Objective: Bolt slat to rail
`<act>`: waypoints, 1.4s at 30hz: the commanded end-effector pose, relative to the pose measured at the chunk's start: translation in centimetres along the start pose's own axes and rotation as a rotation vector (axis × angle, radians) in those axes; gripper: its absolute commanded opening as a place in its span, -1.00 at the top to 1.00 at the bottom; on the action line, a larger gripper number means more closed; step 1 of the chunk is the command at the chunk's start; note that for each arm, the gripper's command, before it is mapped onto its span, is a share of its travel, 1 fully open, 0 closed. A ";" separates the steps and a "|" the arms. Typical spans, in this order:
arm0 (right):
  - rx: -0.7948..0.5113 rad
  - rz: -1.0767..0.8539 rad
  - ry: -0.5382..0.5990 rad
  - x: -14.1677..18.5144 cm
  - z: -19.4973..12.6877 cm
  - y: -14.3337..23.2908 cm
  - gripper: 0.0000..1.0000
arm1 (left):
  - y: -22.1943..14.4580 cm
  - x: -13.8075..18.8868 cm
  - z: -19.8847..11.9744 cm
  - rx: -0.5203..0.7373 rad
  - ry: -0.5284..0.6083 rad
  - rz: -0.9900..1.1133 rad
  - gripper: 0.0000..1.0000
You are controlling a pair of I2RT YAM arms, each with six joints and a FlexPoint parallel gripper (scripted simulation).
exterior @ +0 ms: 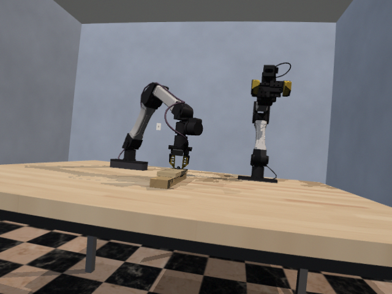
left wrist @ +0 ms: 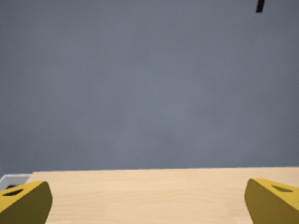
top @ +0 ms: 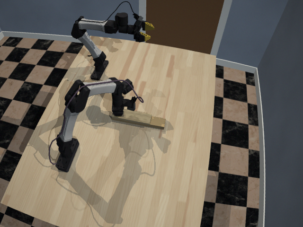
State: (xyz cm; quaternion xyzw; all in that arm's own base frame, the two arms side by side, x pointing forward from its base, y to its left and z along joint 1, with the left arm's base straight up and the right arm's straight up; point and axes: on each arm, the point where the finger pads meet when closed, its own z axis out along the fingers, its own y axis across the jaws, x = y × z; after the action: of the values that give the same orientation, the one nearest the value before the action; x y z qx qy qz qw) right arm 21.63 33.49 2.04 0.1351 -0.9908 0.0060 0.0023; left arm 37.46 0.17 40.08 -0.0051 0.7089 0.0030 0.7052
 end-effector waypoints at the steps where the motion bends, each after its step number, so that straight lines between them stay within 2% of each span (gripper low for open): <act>1: -0.029 -0.350 -0.030 -0.4 -2.1 0.5 0.28 | -0.1 -0.7 -0.2 0.002 -0.020 0.001 -1.00; 14: -0.015 -1.100 -0.039 -0.4 -2.2 0.4 0.28 | -0.1 -0.7 -0.2 0.002 -0.020 0.001 -1.00; 16: -0.015 -1.100 -0.039 -0.4 -2.2 0.4 0.28 | -0.1 -0.7 -0.2 0.002 -0.020 0.001 -1.00; 17: -0.015 -1.245 -0.044 -0.4 -2.2 0.4 0.28 | -0.1 -0.7 -0.2 0.002 -0.020 0.001 -1.00; 29: -0.001 -1.935 -0.053 -0.4 -2.3 0.3 0.28 | -0.1 -0.7 -0.2 0.002 -0.020 0.001 -1.00; 42: -0.004 -1.964 -0.047 -0.3 -2.0 0.4 0.28 | -0.1 -0.7 -0.2 0.002 -0.020 0.001 -1.00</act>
State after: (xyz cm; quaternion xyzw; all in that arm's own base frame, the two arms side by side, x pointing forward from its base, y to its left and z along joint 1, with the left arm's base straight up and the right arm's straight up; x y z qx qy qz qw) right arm 21.57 33.40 2.40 0.8934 -0.4492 0.0016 0.0056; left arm 37.46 0.17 40.08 -0.0051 0.7089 0.0030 0.7052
